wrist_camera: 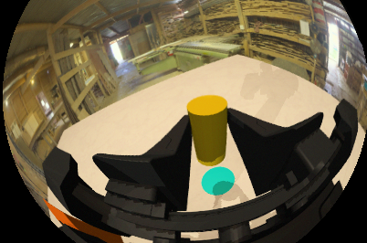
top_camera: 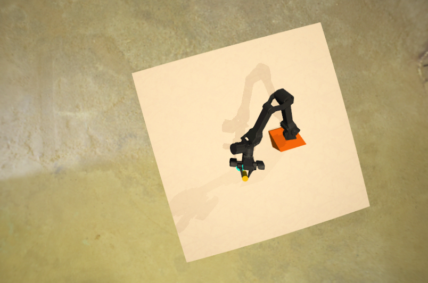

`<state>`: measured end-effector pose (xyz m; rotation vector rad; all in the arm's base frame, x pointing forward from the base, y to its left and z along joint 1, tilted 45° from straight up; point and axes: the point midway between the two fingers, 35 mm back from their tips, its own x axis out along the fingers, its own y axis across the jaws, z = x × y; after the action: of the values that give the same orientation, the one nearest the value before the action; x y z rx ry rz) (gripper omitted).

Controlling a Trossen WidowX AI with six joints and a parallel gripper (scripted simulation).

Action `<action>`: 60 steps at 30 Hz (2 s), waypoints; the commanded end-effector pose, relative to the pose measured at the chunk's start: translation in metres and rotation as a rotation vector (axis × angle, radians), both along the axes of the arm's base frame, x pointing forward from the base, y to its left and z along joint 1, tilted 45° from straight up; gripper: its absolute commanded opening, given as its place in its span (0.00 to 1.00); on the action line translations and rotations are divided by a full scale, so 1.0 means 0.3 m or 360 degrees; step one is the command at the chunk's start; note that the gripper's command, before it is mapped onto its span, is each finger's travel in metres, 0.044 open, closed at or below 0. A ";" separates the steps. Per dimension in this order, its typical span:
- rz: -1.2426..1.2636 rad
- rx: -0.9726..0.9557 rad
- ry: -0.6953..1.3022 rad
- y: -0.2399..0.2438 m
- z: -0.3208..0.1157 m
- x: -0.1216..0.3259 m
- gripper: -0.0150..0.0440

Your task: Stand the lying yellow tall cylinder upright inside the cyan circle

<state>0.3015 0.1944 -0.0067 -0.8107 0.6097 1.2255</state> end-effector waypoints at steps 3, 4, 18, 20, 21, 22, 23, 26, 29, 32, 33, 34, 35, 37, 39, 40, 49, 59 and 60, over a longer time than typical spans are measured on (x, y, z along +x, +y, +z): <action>0.0043 0.0065 -0.0070 -0.003 0.024 -0.009 0.43; 0.0048 0.0073 -0.0078 -0.004 0.026 -0.010 0.43; 0.0084 0.0134 -0.0146 -0.011 0.045 -0.021 0.43; 0.0084 0.0134 -0.0146 -0.011 0.045 -0.021 0.43; 0.0084 0.0134 -0.0146 -0.011 0.045 -0.021 0.43; 0.0084 0.0134 -0.0146 -0.011 0.045 -0.021 0.43; 0.0084 0.0134 -0.0146 -0.011 0.045 -0.021 0.43; 0.0084 0.0134 -0.0146 -0.011 0.045 -0.021 0.43; 0.0084 0.0134 -0.0146 -0.011 0.045 -0.021 0.43; 0.0085 0.0133 -0.0146 -0.019 0.037 -0.018 0.43; 0.0085 0.0131 -0.0146 -0.028 0.027 -0.014 0.43; 0.0086 0.0129 -0.0145 -0.040 0.015 -0.010 0.43; 0.0086 0.0127 -0.0145 -0.051 0.003 -0.006 0.43; 0.0087 0.0125 -0.0144 -0.075 -0.022 0.001 0.43; 0.0087 0.0123 -0.0143 -0.098 -0.046 0.007 0.43; 0.0087 0.0122 -0.0143 -0.110 -0.058 0.010 0.43; 0.0085 0.0127 -0.0145 -0.215 -0.160 0.018 0.43; 0.0067 0.0115 -0.0138 -0.263 -0.215 0.031 0.43; 0.0067 0.0115 -0.0138 -0.263 -0.215 0.031 0.43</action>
<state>0.3094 0.1184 -0.0662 -0.8135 0.4846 1.2327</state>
